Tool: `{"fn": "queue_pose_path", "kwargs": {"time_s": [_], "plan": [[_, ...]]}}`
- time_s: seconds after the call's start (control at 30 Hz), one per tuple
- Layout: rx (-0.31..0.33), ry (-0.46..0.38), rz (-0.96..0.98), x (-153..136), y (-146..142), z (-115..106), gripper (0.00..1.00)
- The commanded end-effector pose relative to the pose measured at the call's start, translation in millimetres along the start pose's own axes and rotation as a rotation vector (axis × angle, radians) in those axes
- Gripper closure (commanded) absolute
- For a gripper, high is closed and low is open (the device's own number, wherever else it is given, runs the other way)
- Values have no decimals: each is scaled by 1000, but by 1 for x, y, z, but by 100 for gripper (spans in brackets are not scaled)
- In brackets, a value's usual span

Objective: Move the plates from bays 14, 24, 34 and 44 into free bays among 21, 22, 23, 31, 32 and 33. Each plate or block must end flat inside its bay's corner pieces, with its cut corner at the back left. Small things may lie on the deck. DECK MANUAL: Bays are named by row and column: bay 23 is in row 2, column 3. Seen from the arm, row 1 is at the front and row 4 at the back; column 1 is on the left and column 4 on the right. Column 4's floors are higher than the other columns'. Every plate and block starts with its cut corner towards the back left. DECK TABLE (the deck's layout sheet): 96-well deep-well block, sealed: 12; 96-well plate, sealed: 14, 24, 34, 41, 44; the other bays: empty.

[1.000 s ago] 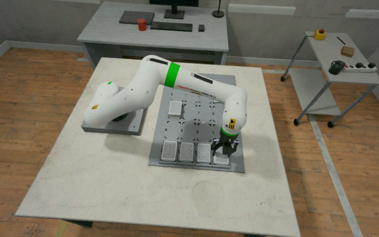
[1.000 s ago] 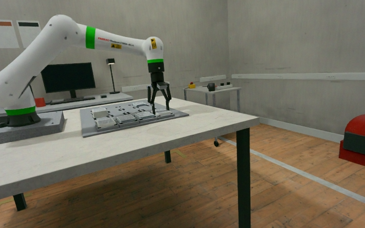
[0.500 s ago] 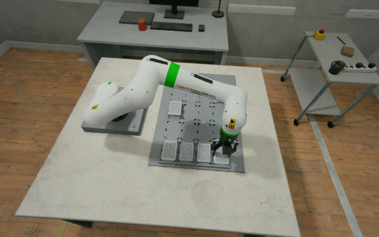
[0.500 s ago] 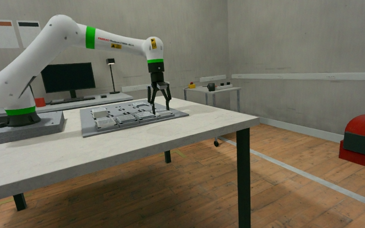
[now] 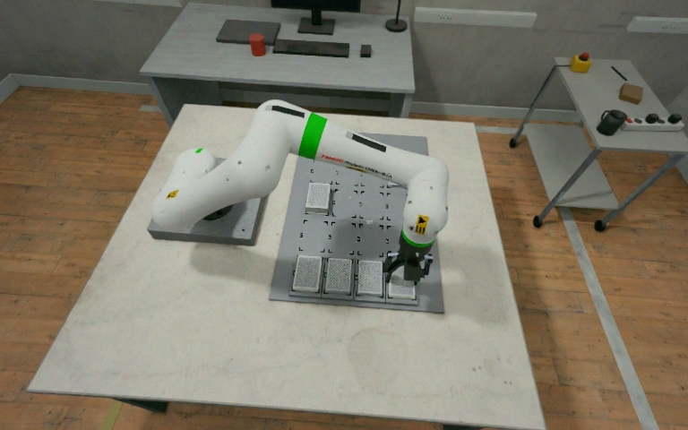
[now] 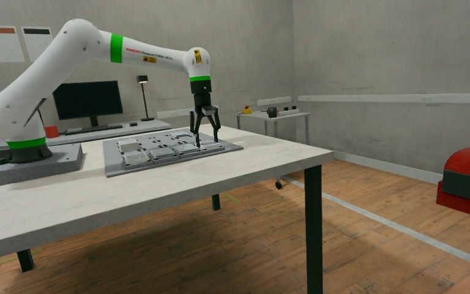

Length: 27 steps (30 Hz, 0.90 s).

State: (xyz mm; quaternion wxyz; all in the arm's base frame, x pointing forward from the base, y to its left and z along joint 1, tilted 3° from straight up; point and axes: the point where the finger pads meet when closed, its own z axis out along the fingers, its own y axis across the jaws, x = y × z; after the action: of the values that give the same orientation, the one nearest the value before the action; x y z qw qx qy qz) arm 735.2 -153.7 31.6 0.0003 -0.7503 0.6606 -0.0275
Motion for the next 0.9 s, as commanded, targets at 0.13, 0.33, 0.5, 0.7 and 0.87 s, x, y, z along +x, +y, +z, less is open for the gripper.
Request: {"fn": "queue_pose_path", "kwargs": {"time_s": [0.13, 0.33, 0.5, 0.7, 0.87], "plan": [[2, 1, 0, 0, -1, -1, 90], [2, 1, 0, 0, -1, -1, 90], [2, 1, 0, 0, -1, -1, 90], [2, 1, 0, 0, -1, -2, 90], [2, 1, 0, 0, -1, -4, 90]]}}
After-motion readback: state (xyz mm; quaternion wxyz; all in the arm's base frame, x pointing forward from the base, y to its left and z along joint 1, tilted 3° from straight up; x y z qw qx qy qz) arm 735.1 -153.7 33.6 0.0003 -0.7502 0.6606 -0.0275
